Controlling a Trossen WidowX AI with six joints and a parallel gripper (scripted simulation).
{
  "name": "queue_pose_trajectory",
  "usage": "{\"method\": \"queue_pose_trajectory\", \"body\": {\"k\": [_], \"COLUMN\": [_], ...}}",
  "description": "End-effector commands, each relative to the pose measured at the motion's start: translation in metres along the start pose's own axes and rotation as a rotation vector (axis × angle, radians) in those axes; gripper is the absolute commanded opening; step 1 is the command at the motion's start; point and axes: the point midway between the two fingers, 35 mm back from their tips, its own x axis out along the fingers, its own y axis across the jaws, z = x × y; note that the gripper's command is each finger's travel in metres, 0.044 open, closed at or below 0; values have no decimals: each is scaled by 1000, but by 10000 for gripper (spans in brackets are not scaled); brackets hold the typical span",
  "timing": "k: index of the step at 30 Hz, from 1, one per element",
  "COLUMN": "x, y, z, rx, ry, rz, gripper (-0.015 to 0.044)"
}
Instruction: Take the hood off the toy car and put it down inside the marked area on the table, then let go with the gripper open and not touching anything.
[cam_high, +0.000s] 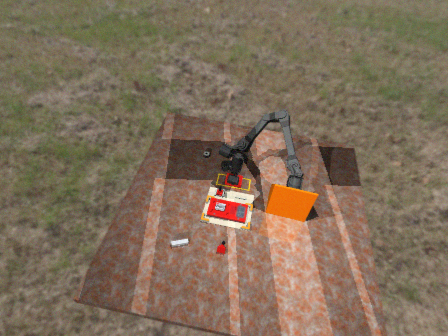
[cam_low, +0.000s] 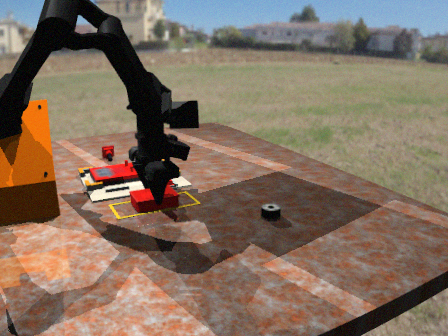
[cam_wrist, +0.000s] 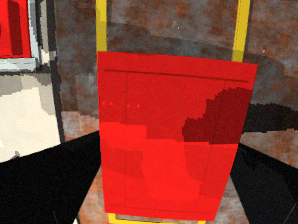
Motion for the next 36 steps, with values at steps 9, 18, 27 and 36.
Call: {"method": "queue_pose_trajectory", "body": {"k": [9,18,27,36], "x": [0,-2,-70,-70], "y": [0,0,1,1], "z": [0,0,1,1], "rx": [0,0,0,0], "ry": [0,0,-2,-2], "rz": [0,1,3,3], "gripper": [210,440,440,440]}}
